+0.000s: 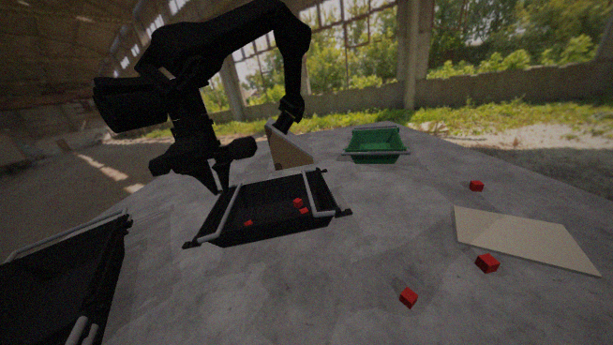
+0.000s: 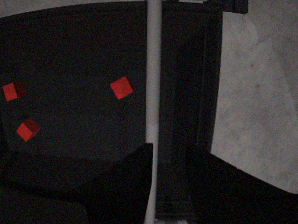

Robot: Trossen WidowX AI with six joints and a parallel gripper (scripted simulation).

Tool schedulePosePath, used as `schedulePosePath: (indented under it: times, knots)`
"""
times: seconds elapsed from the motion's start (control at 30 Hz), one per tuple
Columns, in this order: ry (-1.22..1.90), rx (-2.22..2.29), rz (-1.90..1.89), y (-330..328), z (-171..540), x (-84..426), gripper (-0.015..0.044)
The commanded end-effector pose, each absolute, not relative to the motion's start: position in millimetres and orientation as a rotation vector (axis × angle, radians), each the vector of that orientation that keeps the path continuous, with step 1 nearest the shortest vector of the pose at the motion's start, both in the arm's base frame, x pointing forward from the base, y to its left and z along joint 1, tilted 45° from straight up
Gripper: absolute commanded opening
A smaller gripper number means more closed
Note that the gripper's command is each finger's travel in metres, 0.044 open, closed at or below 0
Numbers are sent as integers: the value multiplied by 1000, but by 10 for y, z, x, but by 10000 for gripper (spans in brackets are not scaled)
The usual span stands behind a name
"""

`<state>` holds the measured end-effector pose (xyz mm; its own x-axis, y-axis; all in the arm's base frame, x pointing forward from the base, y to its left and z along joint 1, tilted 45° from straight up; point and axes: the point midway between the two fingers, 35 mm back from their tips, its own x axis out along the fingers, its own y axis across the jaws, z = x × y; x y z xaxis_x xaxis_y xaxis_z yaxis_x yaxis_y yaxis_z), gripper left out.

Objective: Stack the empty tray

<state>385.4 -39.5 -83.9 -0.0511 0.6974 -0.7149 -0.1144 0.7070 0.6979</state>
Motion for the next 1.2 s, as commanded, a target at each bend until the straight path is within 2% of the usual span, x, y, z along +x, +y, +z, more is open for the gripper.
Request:
schedulePosePath:
  times: [0.0,0.43,0.53,0.57,1.17]
  knots:
    - [1489,506,708,-377,-853,3851,86]
    - [1489,506,708,-377,-853,3851,86]
    - [1489,506,708,-377,-853,3851,7]
    - [1489,506,708,-377,-853,3851,0]
    - [1489,505,710,-381,-848,3850,0]
